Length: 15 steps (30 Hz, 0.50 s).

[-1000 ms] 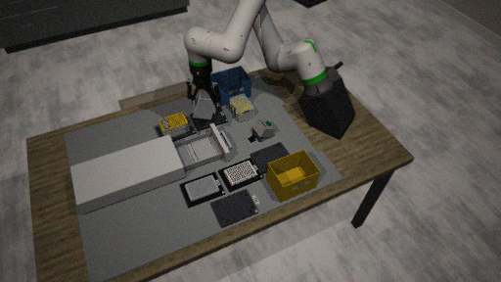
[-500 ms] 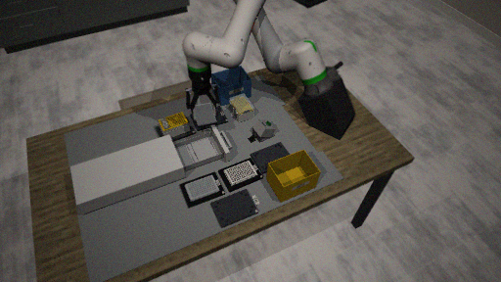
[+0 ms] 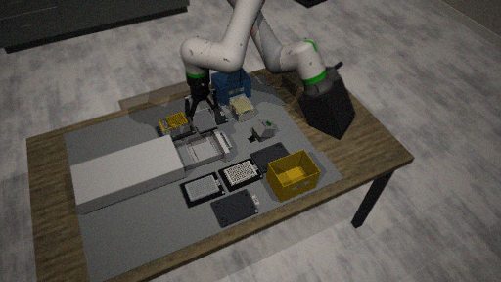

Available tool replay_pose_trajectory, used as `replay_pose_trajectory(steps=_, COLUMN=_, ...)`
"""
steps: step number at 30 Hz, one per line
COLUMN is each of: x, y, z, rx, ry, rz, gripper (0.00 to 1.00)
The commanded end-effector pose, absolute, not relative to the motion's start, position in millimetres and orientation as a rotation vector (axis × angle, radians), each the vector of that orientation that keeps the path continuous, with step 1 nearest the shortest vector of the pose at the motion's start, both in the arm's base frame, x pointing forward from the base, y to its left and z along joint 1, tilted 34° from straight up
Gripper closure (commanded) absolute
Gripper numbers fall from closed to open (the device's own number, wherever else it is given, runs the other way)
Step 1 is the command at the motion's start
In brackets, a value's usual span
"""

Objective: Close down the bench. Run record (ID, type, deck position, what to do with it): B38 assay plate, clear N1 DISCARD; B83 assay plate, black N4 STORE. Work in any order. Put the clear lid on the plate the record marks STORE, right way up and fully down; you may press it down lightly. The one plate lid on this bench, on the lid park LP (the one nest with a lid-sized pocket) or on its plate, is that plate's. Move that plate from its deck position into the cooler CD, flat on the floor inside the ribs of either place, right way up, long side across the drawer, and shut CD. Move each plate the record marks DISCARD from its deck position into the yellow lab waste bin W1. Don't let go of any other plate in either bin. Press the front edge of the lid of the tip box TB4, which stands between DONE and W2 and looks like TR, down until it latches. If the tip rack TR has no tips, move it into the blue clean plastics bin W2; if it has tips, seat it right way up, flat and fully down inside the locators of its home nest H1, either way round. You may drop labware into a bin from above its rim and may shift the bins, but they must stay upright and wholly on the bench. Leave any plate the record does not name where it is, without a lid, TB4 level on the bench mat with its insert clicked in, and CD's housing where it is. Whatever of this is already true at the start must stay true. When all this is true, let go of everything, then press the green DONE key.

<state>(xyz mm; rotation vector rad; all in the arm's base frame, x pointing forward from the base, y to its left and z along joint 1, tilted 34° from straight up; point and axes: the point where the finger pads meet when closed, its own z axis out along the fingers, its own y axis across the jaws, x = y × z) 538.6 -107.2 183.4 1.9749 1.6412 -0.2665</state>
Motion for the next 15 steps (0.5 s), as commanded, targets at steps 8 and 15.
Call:
replay_pose_trajectory(steps=8, x=552.2, y=-92.0, z=177.1, rx=1.975, ry=1.641, rz=-0.266, gripper=1.0)
replay_pose_trajectory(steps=15, x=564.0, y=-78.7, z=171.4, rx=1.975, ry=1.641, rz=-0.266, gripper=1.0)
